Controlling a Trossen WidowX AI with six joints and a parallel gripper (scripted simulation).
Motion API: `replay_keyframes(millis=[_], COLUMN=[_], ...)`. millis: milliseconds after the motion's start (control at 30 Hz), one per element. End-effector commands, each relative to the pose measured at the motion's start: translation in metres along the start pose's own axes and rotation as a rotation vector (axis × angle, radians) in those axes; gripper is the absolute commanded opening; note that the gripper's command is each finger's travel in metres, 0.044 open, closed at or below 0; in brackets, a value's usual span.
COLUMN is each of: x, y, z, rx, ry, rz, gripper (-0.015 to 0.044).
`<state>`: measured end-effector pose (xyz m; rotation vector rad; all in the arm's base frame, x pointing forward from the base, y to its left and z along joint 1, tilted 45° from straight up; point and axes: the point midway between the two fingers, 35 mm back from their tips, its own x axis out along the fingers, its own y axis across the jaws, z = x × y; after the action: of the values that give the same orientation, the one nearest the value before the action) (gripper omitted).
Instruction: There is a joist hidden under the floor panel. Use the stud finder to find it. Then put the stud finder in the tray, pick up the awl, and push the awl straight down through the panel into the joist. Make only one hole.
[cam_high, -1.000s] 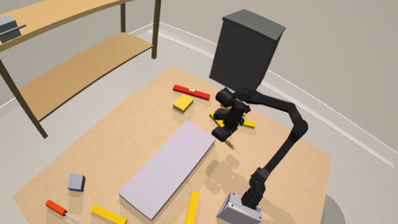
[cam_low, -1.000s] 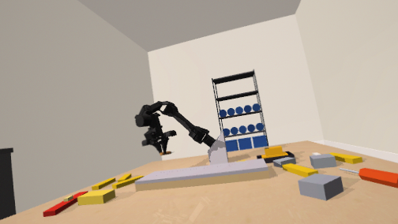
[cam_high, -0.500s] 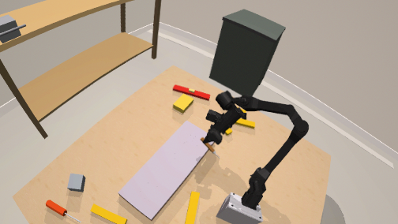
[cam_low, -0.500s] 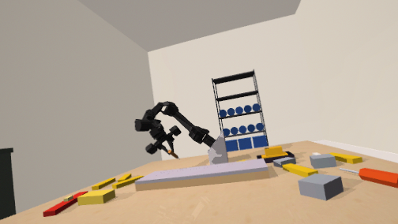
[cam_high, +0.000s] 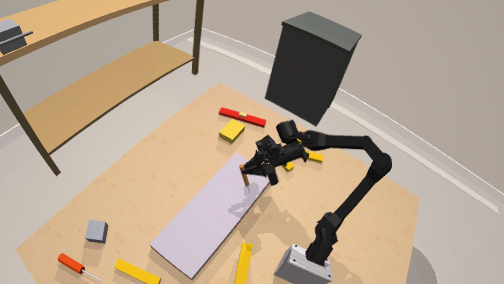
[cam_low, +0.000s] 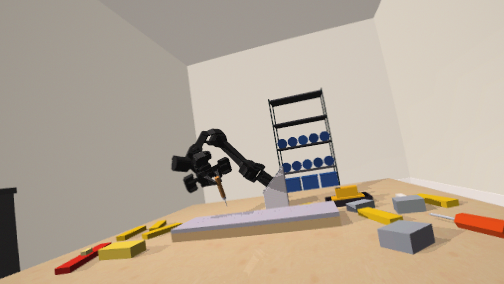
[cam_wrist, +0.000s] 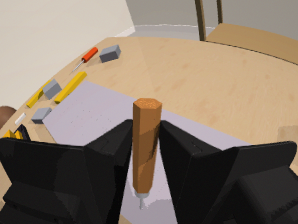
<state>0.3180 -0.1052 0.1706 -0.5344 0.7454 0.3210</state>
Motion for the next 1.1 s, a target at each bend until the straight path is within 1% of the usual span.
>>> replay_keyframes(millis=[0,200,1067], x=[0.001,-0.002,0.004], y=[0.004,0.008,0.003], z=[0.014,0.031,0.019], rx=[-0.14,-0.33,-0.337], ry=[-0.143,-0.325,-0.329], rz=[0.017,0.009,0.009], gripper=[0.0,0.0,0.0])
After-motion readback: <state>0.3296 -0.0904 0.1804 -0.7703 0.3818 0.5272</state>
